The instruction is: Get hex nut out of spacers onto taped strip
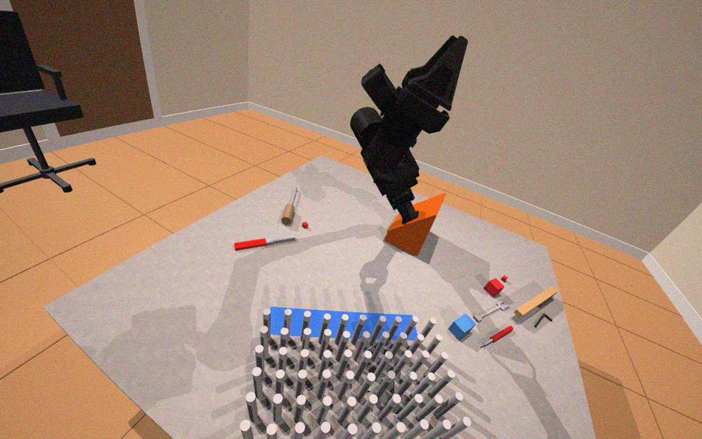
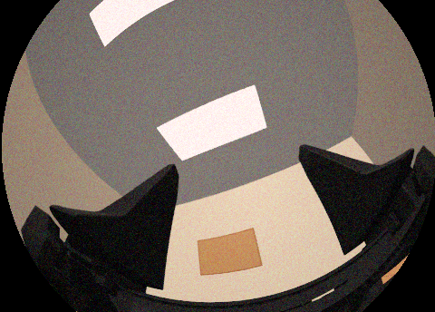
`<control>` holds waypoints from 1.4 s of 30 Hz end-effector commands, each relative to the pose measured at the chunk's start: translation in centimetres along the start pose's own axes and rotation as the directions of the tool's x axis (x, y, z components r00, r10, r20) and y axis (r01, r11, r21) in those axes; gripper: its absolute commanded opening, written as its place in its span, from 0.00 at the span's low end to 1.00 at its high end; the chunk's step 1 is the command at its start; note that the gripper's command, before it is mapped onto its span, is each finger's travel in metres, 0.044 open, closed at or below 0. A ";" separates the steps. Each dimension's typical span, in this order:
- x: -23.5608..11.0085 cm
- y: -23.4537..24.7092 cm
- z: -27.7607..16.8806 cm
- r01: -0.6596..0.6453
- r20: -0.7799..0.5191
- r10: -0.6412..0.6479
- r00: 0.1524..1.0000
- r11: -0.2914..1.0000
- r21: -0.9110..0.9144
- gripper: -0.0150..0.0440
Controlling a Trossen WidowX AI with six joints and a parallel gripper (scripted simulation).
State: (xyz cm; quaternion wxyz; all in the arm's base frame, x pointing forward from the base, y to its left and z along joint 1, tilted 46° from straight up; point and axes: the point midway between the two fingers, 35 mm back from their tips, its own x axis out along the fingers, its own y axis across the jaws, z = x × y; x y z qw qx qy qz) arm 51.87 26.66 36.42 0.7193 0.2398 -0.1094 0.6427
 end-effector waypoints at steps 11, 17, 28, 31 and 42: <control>-0.5 3.6 0.8 0.001 -0.001 -0.001 1.000 1.000 0.002 1.00; -3.6 0.7 0.6 0.207 0.072 -0.204 0.976 0.977 -0.038 1.00; -14.9 -4.1 -2.6 0.708 0.123 -0.698 0.706 0.686 -0.168 1.00; -18.8 -4.5 -4.0 0.804 0.109 -0.805 0.583 0.552 -0.222 1.00; -34.4 -1.0 -10.4 0.858 0.001 -1.000 0.023 0.019 -0.513 1.00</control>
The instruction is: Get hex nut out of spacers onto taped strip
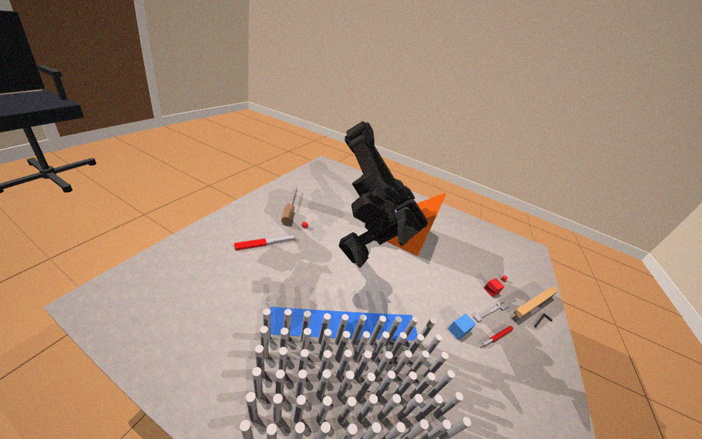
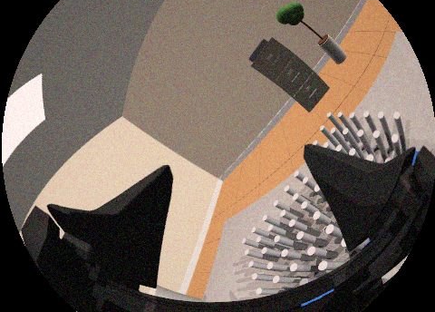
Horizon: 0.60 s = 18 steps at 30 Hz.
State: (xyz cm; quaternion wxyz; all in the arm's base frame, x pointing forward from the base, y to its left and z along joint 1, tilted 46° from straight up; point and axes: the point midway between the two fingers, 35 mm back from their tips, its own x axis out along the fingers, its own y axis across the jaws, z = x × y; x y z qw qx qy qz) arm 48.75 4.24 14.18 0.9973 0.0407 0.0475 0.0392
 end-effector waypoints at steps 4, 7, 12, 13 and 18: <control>-7.0 -6.2 -7.1 0.234 -0.217 -0.302 0.928 0.928 -0.289 1.00; -10.0 -8.0 -9.3 0.269 -0.282 -0.397 0.873 0.877 -0.398 1.00; -10.3 -8.2 -9.5 0.271 -0.287 -0.403 0.869 0.873 -0.406 1.00; -10.3 -8.2 -9.5 0.271 -0.287 -0.403 0.869 0.873 -0.406 1.00; -10.3 -8.2 -9.5 0.271 -0.287 -0.403 0.869 0.873 -0.406 1.00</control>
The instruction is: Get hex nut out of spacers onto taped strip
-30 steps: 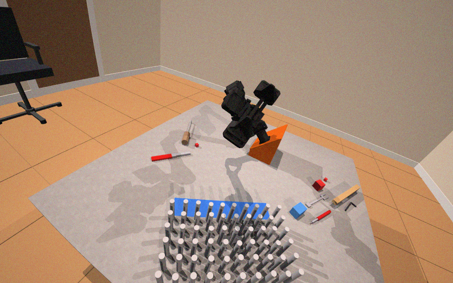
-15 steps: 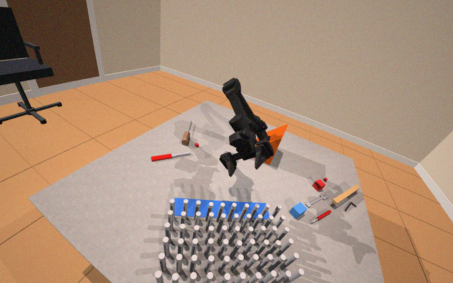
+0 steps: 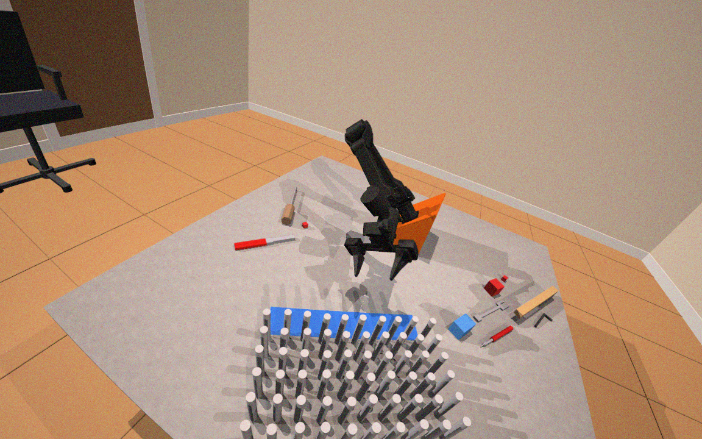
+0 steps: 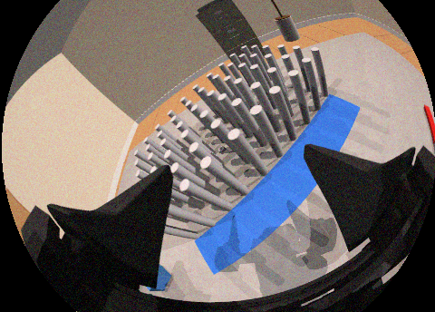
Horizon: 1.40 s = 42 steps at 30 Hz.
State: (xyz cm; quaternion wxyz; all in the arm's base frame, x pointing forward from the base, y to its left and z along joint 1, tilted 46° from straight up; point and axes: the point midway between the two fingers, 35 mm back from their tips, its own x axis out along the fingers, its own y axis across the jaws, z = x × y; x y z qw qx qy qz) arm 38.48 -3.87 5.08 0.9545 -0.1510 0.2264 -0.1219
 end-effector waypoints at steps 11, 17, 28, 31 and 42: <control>-0.1 -0.1 -0.2 0.005 -0.005 -0.005 1.000 1.000 -0.010 1.00; -0.1 -0.1 -0.2 0.005 -0.005 -0.005 1.000 1.000 -0.010 1.00; 0.3 -0.9 0.0 0.023 -0.019 -0.023 1.000 0.999 0.033 1.00; 1.6 -4.3 1.0 0.111 -0.080 -0.096 0.992 0.971 0.213 1.00; 1.3 -18.8 3.1 0.452 -0.320 -0.321 0.891 0.569 0.687 1.00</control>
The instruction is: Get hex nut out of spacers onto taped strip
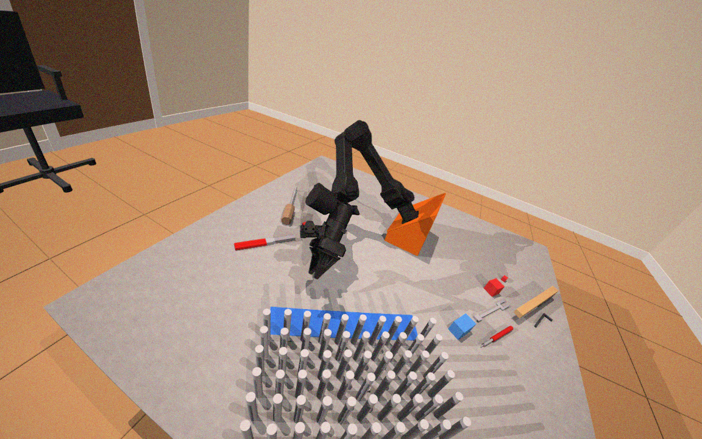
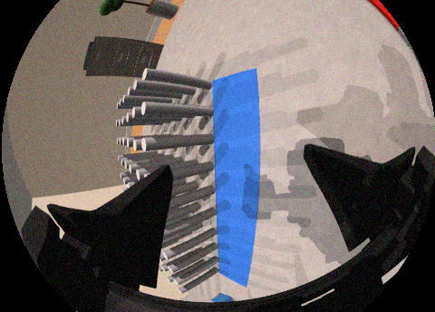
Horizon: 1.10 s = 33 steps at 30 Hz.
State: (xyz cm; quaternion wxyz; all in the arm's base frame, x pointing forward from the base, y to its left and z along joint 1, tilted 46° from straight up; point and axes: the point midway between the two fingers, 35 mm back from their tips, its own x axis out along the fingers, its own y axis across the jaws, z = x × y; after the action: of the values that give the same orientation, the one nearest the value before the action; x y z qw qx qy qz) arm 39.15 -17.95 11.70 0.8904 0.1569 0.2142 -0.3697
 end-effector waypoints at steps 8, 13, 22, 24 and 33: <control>-2.2 -10.4 9.3 0.283 -0.069 -0.289 0.955 0.809 0.515 1.00; -6.4 -16.7 13.4 0.369 -0.115 -0.437 0.892 0.558 0.743 1.00; -17.0 -26.3 16.2 0.320 -0.264 -0.648 0.714 -0.033 0.947 1.00; -19.1 -27.4 16.3 0.282 -0.292 -0.673 0.680 -0.127 0.951 1.00; -19.3 -27.5 16.2 0.277 -0.295 -0.676 0.676 -0.138 0.951 1.00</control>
State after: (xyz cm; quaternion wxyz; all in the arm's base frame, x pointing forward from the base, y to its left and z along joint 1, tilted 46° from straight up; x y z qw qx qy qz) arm 11.52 -32.37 31.84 0.3677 0.5471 -0.1760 -0.7311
